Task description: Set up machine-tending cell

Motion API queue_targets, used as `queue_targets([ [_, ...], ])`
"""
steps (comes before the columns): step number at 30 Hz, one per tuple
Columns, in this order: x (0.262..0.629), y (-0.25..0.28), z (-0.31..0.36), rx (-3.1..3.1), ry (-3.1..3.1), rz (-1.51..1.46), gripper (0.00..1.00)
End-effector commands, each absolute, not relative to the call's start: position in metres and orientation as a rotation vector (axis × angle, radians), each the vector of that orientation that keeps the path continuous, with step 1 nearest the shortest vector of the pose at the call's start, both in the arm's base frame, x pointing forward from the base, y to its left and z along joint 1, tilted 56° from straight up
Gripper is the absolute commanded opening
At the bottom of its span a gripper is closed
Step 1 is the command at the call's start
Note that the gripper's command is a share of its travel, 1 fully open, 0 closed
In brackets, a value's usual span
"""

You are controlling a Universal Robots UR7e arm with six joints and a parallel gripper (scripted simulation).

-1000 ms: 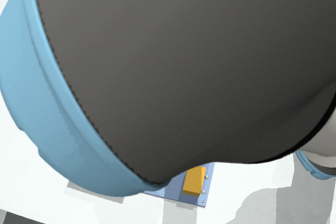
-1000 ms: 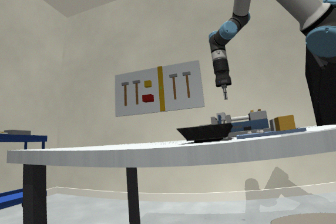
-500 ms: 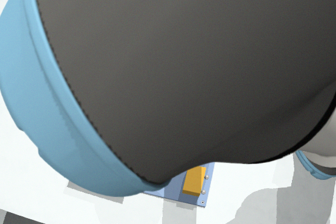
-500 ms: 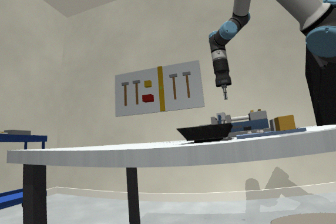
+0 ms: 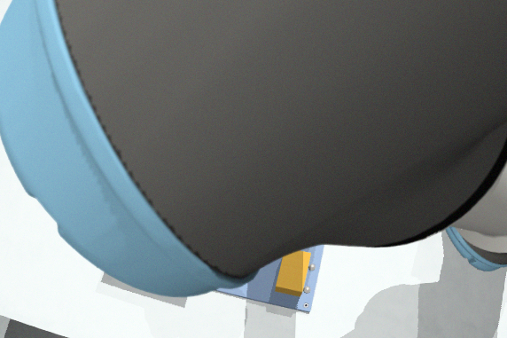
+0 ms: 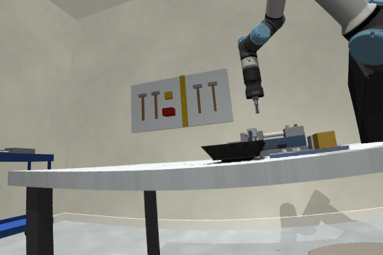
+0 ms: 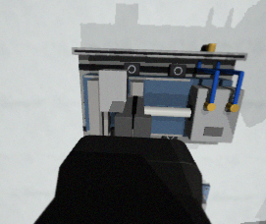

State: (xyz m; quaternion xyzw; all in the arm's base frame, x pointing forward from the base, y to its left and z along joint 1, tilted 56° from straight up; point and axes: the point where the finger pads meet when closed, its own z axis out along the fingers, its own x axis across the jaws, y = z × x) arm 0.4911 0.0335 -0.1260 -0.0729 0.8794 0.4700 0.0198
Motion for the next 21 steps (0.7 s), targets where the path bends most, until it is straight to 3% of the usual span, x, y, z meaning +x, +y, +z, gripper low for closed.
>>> queue_targets([
  [1, 0.489, 0.033, -0.126, -0.222, 2.729, 1.46, 0.0],
  [21, 0.488, 0.048, -0.135, -0.223, 2.729, 1.465, 0.0],
])
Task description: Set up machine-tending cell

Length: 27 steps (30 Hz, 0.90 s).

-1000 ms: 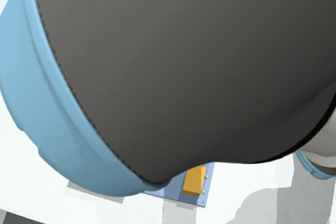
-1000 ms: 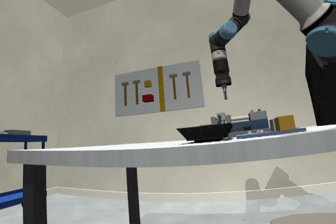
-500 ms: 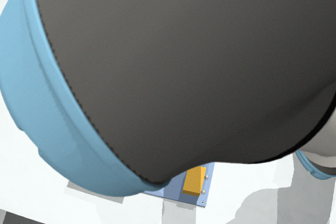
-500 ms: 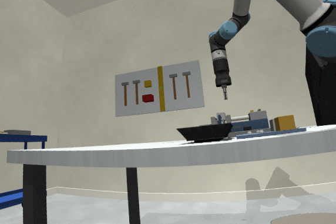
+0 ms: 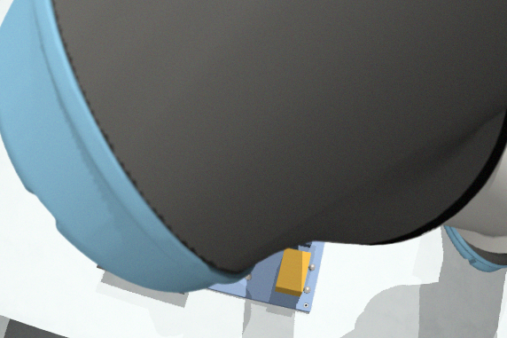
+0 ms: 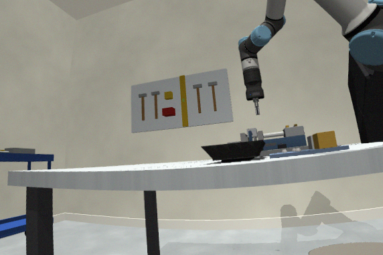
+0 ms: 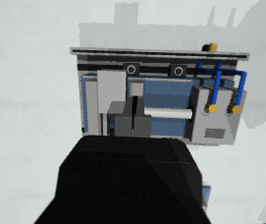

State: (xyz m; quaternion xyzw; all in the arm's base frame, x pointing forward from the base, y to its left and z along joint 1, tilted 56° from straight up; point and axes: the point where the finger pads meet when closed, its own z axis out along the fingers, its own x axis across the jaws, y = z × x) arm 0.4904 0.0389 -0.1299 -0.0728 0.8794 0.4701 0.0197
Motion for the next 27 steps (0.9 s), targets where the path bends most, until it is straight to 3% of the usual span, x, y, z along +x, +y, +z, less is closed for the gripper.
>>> queue_targets([
  [1, 0.488, 0.048, -0.135, -0.223, 2.729, 1.465, 0.0],
  [27, 0.486, 0.08, -0.157, -0.223, 2.73, 1.465, 0.0],
])
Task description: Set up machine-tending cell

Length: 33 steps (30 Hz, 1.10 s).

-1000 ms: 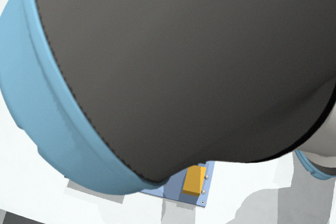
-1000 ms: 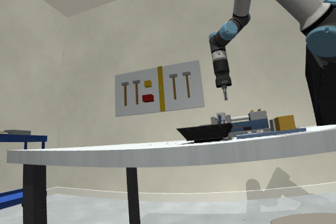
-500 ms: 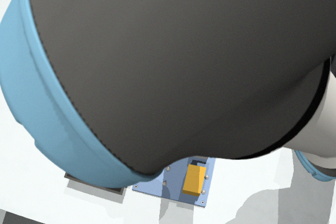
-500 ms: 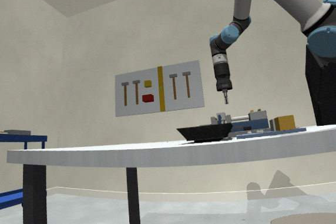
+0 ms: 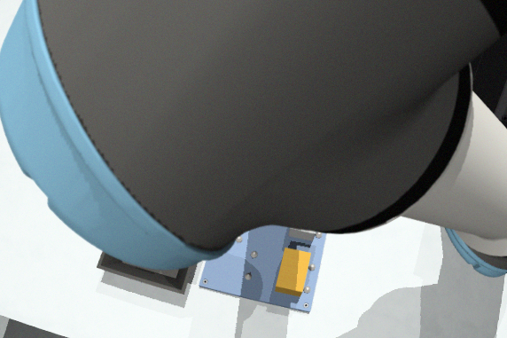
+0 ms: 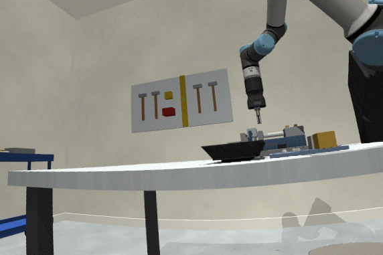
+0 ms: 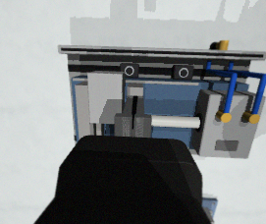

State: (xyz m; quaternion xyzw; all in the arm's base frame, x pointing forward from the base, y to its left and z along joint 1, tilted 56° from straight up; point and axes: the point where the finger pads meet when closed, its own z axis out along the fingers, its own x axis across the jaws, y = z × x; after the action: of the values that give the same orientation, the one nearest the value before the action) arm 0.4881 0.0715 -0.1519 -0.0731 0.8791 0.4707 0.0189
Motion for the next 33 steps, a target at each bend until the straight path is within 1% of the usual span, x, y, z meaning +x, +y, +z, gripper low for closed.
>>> queue_targets([
  [1, 0.4861, 0.0809, -0.158, -0.223, 2.73, 1.465, 0.0],
  [33, 0.4865, 0.085, -0.1609, -0.223, 2.729, 1.462, 0.0],
])
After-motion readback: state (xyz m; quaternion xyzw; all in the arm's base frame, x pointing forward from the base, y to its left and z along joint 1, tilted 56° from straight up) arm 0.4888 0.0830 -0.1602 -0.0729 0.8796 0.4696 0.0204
